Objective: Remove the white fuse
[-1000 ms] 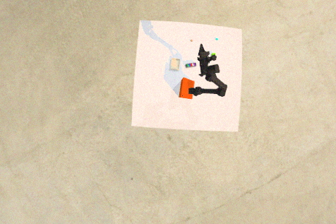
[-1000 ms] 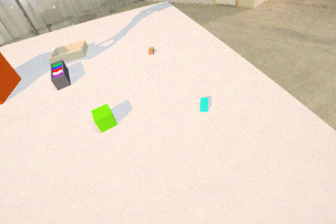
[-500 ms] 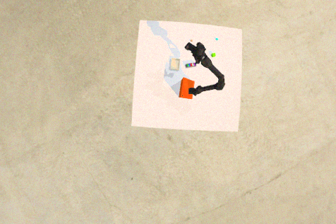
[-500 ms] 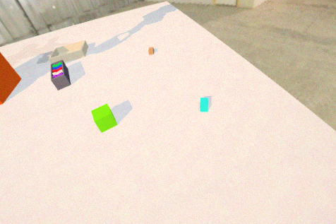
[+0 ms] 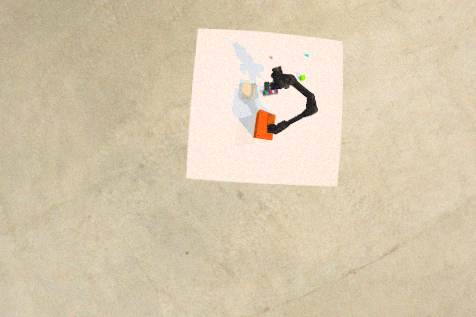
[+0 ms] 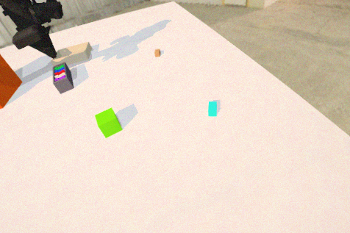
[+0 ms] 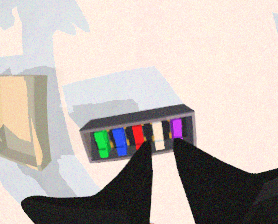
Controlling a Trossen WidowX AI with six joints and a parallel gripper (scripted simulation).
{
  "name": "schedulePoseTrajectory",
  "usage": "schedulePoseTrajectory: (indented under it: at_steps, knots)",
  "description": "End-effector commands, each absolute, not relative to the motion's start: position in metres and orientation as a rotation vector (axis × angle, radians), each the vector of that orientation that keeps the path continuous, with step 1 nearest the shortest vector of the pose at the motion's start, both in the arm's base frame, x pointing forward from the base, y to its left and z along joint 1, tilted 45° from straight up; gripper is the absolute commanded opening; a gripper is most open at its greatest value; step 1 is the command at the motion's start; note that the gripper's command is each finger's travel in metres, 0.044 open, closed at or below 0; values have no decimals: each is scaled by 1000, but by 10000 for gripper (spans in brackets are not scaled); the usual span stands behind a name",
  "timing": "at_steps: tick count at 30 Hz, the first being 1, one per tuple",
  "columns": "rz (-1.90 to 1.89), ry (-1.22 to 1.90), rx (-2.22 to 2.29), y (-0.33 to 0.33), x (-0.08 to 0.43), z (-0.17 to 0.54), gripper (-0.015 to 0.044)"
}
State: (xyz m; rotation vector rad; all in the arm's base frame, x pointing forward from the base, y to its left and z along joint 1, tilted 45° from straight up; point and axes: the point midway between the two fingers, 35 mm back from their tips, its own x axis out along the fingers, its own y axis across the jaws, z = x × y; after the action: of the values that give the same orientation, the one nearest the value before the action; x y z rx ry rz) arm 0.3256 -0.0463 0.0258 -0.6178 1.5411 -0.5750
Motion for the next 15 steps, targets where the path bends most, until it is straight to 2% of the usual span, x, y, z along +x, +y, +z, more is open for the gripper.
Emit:
schedulePoseTrajectory:
  at_steps: [1,15]
  knots:
    - [-552,1678,-655,-62,303,19,74]
    - [-552,1678,-654,-65,309,12,74]
